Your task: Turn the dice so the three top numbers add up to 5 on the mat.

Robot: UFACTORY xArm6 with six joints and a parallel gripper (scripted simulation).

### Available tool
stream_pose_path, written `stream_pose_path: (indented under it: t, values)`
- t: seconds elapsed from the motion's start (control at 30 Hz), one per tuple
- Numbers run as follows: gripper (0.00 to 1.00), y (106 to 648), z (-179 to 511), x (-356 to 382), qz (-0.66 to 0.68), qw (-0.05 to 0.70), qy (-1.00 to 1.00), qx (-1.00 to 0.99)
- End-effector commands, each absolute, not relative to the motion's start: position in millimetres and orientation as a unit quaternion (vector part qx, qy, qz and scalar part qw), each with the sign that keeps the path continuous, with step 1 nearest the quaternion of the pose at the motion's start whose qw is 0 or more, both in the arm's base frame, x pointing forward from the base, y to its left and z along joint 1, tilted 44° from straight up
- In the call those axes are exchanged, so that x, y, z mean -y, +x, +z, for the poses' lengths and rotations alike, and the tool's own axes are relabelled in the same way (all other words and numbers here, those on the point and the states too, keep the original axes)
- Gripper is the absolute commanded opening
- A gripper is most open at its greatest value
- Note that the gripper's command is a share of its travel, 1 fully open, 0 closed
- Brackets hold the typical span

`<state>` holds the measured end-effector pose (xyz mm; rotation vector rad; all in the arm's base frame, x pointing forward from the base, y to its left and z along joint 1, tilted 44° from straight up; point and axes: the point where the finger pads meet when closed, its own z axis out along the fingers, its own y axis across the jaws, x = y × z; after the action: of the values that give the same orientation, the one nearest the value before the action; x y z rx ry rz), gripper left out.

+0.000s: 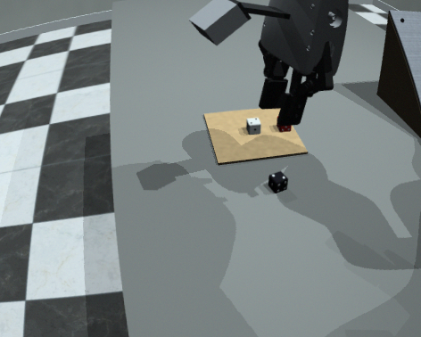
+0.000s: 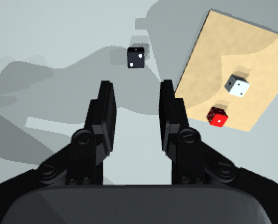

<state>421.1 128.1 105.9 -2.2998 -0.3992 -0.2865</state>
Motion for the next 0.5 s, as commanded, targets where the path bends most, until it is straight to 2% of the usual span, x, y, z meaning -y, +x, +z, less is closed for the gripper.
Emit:
stream_pose_path:
  t: [0.0,0.23,0.27,0.47]
  values:
    - [0.36,430.2,112.2,-130.3,-0.043,0.380,-0.905,0.185]
    - [0.36,434.1,114.3,-129.0,-0.007,0.371,-0.907,0.198]
    - [1.00,434.1,114.3,-129.0,-0.007,0.371,-0.907,0.198]
    - [1.00,434.1,114.3,-129.0,-0.007,0.371,-0.907,0.198]
